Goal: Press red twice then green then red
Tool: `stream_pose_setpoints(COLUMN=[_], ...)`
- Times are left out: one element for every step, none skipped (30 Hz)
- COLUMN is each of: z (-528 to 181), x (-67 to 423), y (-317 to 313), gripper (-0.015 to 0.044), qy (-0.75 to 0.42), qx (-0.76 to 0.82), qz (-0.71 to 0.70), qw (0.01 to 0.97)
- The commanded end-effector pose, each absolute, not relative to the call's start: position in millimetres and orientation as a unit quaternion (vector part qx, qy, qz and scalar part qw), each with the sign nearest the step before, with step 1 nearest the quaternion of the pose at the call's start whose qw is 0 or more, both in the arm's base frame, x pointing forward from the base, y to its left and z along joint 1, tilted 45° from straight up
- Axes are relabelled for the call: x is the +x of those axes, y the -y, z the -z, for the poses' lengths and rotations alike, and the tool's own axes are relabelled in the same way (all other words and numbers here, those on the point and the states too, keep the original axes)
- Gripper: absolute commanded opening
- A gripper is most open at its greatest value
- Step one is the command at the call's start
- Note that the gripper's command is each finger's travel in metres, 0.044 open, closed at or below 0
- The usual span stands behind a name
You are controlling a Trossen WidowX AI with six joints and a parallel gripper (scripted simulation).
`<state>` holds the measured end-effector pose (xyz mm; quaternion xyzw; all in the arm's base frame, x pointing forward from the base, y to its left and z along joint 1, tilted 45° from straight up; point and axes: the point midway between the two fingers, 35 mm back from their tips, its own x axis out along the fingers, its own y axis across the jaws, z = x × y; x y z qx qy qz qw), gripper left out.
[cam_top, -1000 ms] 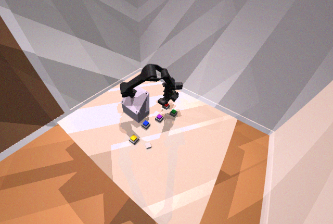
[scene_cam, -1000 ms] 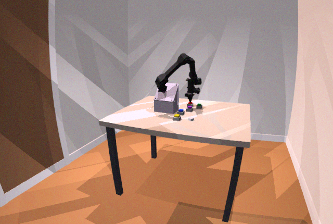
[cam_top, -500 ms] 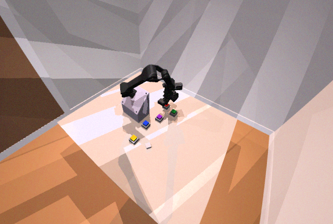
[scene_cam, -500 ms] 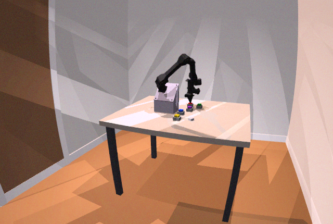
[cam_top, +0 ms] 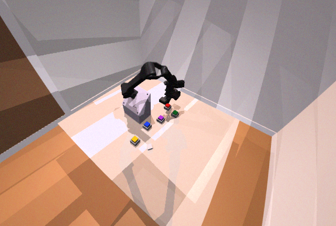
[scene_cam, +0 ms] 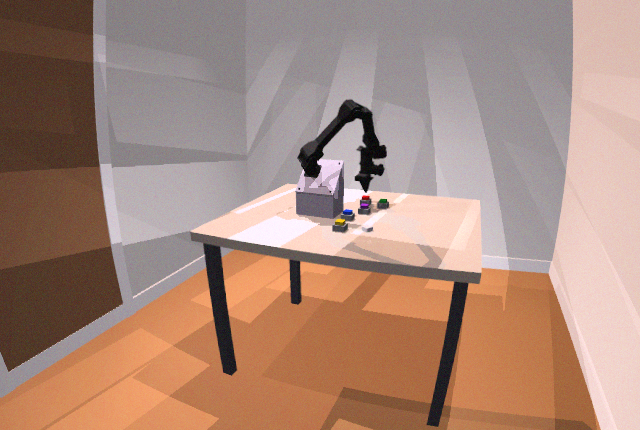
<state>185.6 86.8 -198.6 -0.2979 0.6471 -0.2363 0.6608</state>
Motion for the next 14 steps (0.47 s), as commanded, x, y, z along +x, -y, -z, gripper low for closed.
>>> stream_pose_setpoints(z=[192.8, 190.6, 186.6, 181.3, 175.4, 169.2, 163.9, 160.5, 159.4, 159.4, 159.4, 159.4, 159.4, 159.4], x=[187.3, 191.3, 197.9, 205.7, 213.1, 220.1, 225.6, 228.8, 229.9, 229.9, 229.9, 229.9, 229.9, 229.9], y=[-93.7, -98.8, -107.4, -117.5, -127.3, -136.6, -144.0, -148.3, -149.7, -149.7, -149.7, -149.7, -149.7, -149.7], gripper=[0.0046, 0.0073, 0.0099, 0.0125, 0.0151, 0.0178, 0.0204, 0.0230, 0.0256, 0.0283, 0.0309, 0.0335, 0.0361, 0.0361], qy=[-0.648, -0.648, -0.648, -0.648, -0.648, -0.648, -0.648, -0.648, -0.648, -0.648, -0.648, -0.648, -0.648, -0.648], qx=[-0.293, -0.293, -0.293, -0.293, -0.293, -0.293, -0.292, -0.292, -0.292, -0.292, -0.292, -0.292, -0.292, -0.292], qz=[0.238, 0.237, 0.236, 0.235, 0.235, 0.235, 0.236, 0.237, 0.237, 0.237, 0.237, 0.237, 0.237, 0.237], qw=[0.662, 0.662, 0.662, 0.662, 0.662, 0.662, 0.662, 0.662, 0.662, 0.662, 0.662, 0.662, 0.662, 0.662])
